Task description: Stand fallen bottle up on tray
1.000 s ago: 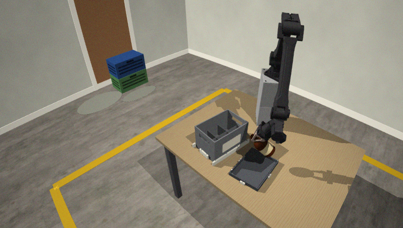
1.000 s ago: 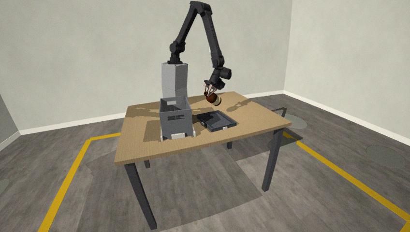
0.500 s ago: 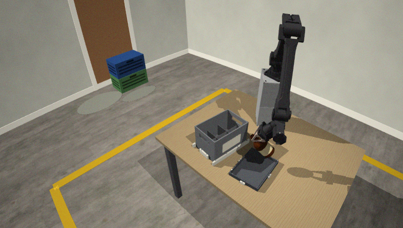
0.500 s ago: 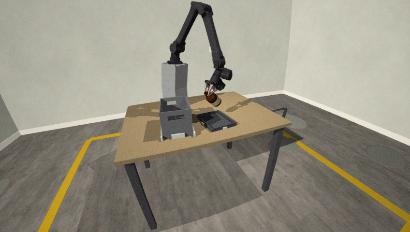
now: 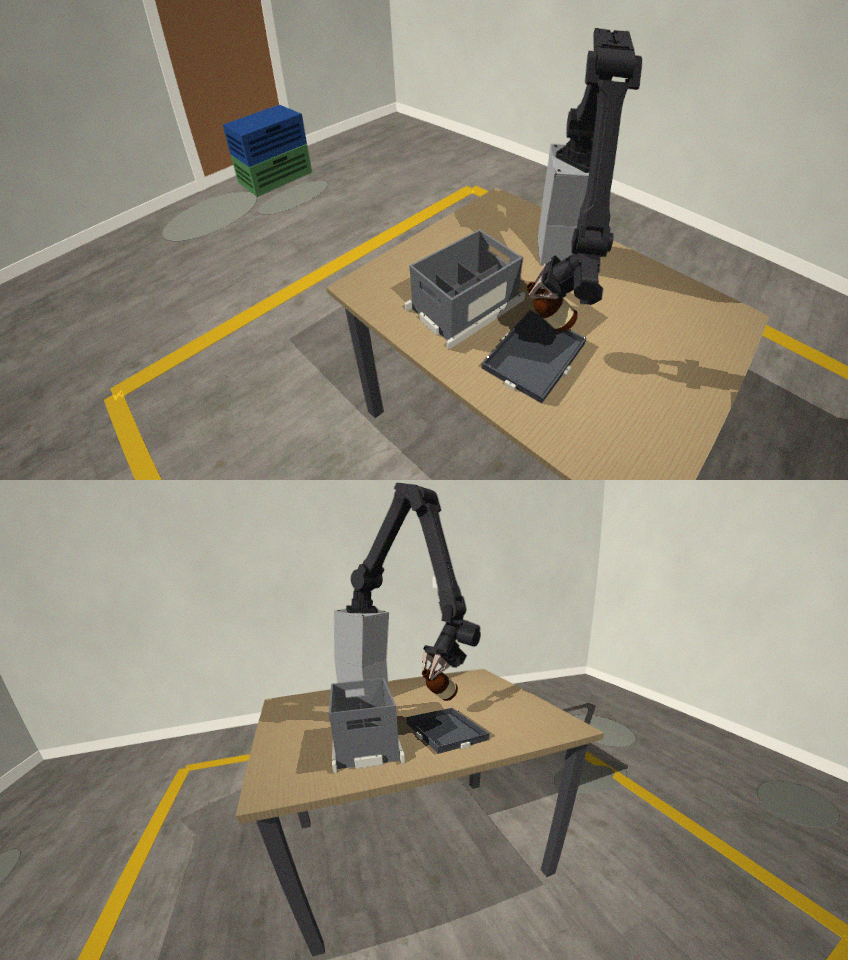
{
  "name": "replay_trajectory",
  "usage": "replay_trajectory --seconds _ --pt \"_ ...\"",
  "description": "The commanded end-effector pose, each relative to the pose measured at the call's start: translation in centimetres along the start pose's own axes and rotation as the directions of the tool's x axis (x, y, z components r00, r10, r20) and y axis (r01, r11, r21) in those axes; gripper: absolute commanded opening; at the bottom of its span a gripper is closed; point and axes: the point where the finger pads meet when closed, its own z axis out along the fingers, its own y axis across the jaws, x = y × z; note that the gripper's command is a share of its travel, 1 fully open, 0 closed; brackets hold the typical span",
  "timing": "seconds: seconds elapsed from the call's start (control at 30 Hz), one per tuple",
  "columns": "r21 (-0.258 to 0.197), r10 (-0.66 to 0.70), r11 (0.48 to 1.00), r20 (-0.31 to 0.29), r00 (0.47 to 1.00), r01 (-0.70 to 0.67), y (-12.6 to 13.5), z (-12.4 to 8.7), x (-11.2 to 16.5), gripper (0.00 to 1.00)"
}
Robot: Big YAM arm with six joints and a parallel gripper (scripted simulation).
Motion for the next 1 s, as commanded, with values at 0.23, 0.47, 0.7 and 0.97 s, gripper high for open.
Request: replay_trajectory --seconds 0.23,0.47,0.7,0.97 --pt "0.021 0.017 1.000 -0.002 1.000 -0.017 -1.46 -0.77 -0.12 0.00" --pt "0.021 0.017 1.000 -0.002 1.000 -0.017 -1.46 -0.77 -0.12 0.00" --pt "0.021 0.017 1.000 -0.002 1.000 -0.017 -1.46 -0.77 -0.12 0.00" --pt "0.015 0.008 1.000 -0.009 1.000 -0.008 -1.15 -0.54 -0.45 0.00"
